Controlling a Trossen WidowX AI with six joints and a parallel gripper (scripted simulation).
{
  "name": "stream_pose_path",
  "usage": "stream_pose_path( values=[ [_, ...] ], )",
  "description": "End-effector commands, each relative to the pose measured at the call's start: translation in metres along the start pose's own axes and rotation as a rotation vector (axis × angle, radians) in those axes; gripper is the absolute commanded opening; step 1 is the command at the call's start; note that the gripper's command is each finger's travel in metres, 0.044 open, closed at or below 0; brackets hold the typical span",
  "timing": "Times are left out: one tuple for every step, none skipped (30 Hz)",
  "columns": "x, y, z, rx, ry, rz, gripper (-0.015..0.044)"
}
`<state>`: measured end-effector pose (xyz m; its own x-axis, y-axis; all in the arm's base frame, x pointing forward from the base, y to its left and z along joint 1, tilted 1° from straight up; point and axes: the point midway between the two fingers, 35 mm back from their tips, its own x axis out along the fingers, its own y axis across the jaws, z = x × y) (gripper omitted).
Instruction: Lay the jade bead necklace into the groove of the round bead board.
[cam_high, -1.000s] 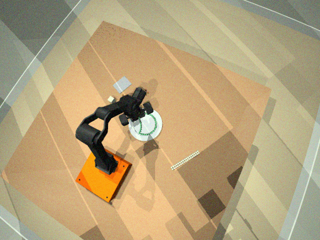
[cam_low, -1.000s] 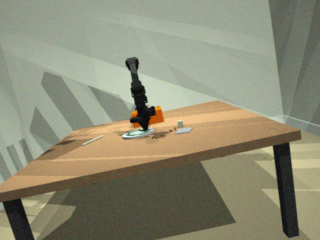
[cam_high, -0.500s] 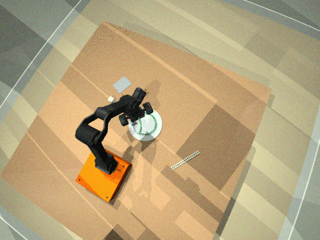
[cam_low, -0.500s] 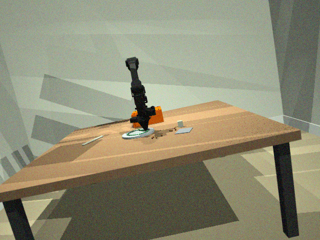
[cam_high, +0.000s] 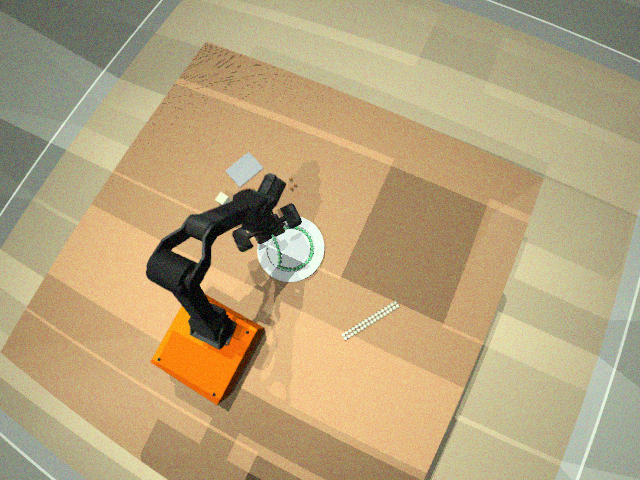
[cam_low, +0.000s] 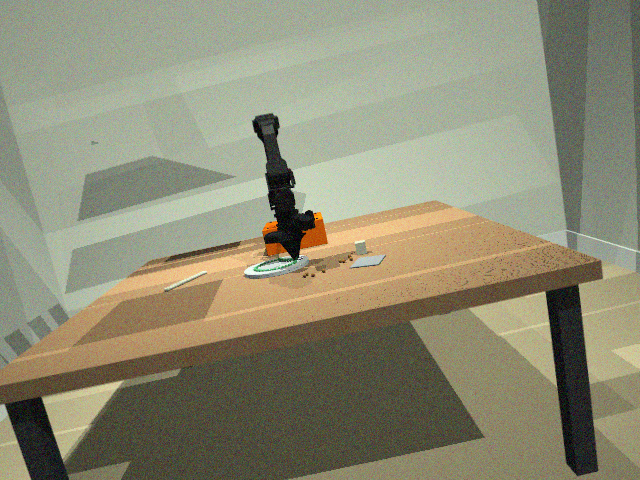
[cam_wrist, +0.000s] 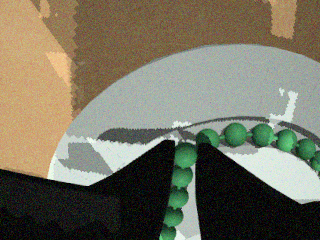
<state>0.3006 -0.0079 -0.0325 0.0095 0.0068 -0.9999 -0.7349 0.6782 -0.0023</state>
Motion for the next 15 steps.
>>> stream_pose_path(
  values=[
    [0.0002,-0.0001,0.0007,0.007,-0.006,-0.006,0.0000],
    [0.0019,-0.0001,0.0008,0.007,-0.006,-0.006,0.0000],
    [0.0035,-0.0001,0.0007,0.007,-0.006,-0.006,0.0000],
    [0.0049,-0.0001,0.0007,0.007,-0.006,-0.006,0.0000],
    [0.0057,-0.0001,0.0007,0.007,-0.006,-0.006,0.0000],
    [0.0060,-0.0001,0.0007,0.007,-0.006,-0.006,0.0000],
    [0.0022,-0.0011,0.0013,0.002,-0.009,-0.010,0.0026],
    [0.0022,-0.0011,0.0013,0.002,-0.009,-0.010,0.0053],
    [0.0022,-0.0011,0.0013,0.002,-0.009,-0.010,0.0079],
    [0.0022,-0.0011,0.0013,0.002,-0.009,-0.010,0.0105],
    [0.0022,-0.0011,0.0013,0.002,-0.009,-0.010,0.0131],
    [0.0022,-0.0011,0.0013,0.002,-0.009,-0.010,0.0157],
    [0.0022,-0.0011,0.0013,0.002,-0.009,-0.010,0.0184],
    [0.0022,-0.0011,0.0013,0.002,-0.009,-0.010,0.0210],
    [0.0022,-0.0011,0.0013,0.002,-0.009,-0.010,0.0236]
  ],
)
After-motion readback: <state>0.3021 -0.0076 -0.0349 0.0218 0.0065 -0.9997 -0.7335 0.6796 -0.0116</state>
